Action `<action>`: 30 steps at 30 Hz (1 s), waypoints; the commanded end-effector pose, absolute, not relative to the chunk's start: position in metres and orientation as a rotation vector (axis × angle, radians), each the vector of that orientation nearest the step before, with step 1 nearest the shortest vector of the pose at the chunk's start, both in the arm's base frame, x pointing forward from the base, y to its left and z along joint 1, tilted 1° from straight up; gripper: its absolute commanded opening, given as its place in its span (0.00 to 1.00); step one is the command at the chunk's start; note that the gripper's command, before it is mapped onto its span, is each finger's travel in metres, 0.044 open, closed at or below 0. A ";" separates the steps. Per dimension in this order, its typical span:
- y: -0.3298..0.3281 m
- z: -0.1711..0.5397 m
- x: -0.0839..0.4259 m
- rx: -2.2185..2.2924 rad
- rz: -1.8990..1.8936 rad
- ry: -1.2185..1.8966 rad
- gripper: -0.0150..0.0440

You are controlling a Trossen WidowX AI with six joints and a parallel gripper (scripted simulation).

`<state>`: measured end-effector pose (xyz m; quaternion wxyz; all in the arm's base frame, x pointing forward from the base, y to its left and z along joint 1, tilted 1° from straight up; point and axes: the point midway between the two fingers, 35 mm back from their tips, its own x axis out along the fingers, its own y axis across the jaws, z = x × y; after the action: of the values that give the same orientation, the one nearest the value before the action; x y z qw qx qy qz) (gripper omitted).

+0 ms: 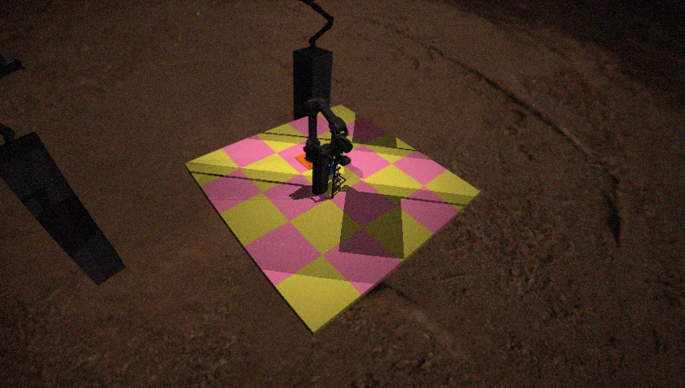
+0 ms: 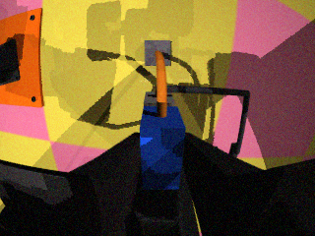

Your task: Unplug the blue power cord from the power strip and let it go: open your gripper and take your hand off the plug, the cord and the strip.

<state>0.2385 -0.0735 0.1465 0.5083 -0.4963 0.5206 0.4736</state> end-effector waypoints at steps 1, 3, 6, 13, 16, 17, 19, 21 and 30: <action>-0.052 0.148 0.241 -1.174 1.169 1.205 0.25; -0.048 0.148 0.241 -1.174 1.169 1.204 0.25; -0.043 0.148 0.242 -1.174 1.170 1.204 0.25; -0.032 0.148 0.242 -1.173 1.171 1.202 0.25; -0.027 0.149 0.242 -1.173 1.171 1.201 0.25; -0.025 0.149 0.242 -1.173 1.171 1.201 0.25; -0.022 0.149 0.242 -1.173 1.172 1.200 0.25; -0.026 0.148 0.241 -1.174 1.173 1.199 0.34; -0.028 0.147 0.241 -1.174 1.173 1.198 0.74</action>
<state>0.2408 -0.0285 0.1465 0.5195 -0.4878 0.5039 0.4882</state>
